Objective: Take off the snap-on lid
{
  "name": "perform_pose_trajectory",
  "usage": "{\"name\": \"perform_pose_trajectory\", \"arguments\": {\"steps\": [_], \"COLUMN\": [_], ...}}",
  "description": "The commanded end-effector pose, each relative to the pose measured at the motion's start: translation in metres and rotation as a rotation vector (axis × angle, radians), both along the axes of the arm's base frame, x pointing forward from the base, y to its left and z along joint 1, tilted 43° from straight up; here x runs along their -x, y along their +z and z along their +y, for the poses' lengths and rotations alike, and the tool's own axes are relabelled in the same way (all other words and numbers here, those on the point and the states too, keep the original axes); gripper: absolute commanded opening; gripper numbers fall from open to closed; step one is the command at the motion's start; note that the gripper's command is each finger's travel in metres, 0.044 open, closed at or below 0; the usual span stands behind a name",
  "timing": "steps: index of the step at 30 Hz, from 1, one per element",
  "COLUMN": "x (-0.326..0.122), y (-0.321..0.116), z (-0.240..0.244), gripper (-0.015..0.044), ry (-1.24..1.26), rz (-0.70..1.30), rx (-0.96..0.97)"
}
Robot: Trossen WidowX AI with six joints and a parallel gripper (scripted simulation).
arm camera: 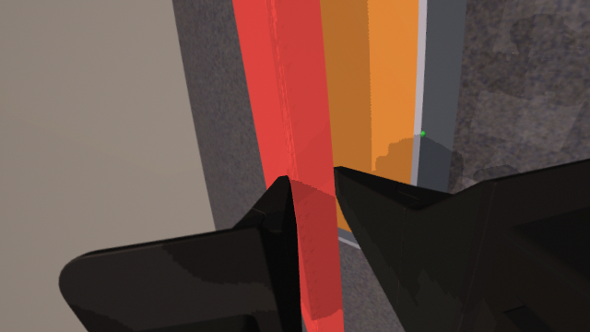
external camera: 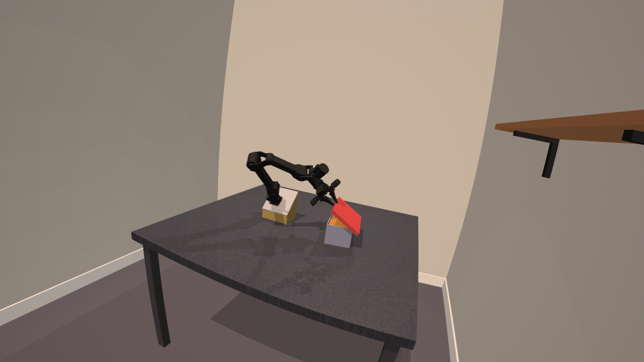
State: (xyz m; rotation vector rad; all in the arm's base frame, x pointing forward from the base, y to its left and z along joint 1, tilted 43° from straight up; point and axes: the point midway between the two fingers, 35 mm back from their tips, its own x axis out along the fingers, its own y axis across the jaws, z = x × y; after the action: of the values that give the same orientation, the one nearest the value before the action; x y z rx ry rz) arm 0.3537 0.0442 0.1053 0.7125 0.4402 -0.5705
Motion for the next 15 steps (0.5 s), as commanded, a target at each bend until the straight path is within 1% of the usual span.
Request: {"name": "perform_pose_trajectory", "arguments": {"steps": [1, 15], "x": [-0.003, -0.012], "y": [0.007, 0.019], "z": [0.007, 0.021], "gripper": [0.0, 0.0], "ry": [0.006, 0.006], "rz": [-0.011, -0.012], "rx": [-0.007, -0.007]}}
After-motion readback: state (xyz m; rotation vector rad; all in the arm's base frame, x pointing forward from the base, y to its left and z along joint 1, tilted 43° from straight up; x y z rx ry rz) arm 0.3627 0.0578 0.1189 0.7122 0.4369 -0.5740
